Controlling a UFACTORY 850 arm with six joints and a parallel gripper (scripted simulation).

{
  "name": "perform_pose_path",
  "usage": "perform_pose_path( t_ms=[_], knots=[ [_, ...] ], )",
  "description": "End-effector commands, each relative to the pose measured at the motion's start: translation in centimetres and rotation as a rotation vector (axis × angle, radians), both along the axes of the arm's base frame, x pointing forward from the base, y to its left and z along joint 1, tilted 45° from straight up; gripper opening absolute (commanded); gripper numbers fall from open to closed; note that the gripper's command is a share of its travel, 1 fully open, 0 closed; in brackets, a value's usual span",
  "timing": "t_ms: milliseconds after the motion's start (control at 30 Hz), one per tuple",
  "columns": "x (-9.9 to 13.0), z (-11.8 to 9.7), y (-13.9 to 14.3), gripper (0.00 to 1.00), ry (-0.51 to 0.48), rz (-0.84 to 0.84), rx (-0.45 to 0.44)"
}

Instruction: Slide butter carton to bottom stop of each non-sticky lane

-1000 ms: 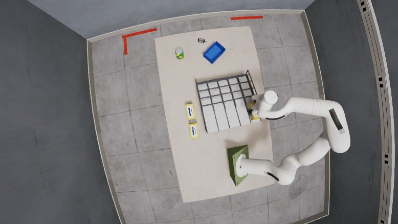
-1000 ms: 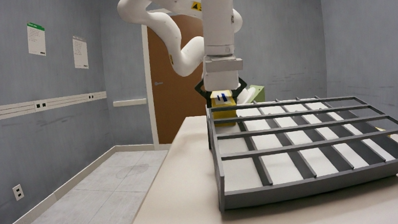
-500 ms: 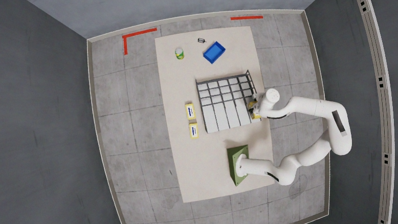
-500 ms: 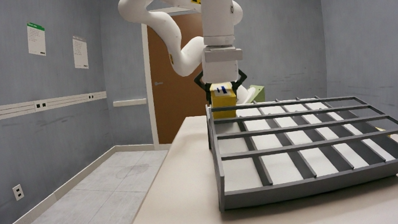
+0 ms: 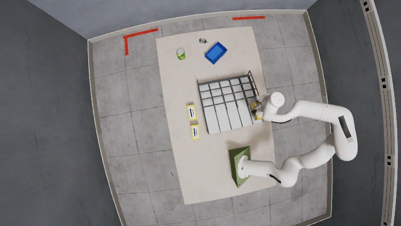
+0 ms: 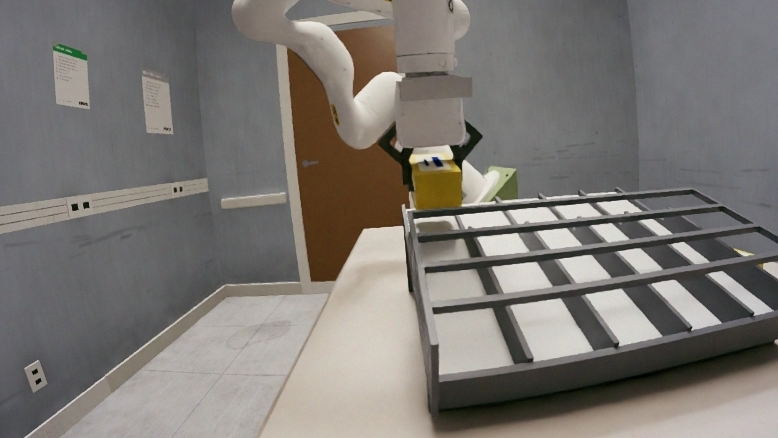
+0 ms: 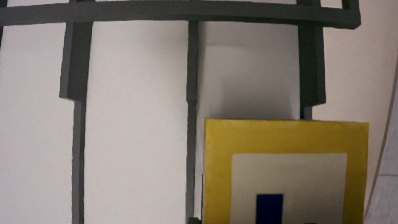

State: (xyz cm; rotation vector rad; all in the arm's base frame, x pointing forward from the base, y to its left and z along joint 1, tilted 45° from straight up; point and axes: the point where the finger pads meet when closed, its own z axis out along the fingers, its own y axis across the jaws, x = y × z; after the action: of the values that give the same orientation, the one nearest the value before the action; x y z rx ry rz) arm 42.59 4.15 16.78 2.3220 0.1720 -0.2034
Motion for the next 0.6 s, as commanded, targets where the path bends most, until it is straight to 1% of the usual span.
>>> perform_pose_path(
  t_ms=[0, 33, 400, 433, 500, 567],
  knots=[
    [-0.7, 4.9, 4.8, 0.00, -0.157, 0.158, 0.043],
    [-1.1, 6.0, 5.8, 0.00, -0.157, 0.158, 0.043],
    [-1.1, 6.0, 5.8, 0.00, -0.157, 0.158, 0.043],
    [-1.2, 1.4, 11.0, 0.00, -0.155, 0.156, 0.043],
    [-1.2, 1.2, 11.1, 0.00, -0.155, 0.156, 0.043],
    [-1.2, 0.2, 12.3, 0.00, -0.155, 0.156, 0.043]
  ],
)
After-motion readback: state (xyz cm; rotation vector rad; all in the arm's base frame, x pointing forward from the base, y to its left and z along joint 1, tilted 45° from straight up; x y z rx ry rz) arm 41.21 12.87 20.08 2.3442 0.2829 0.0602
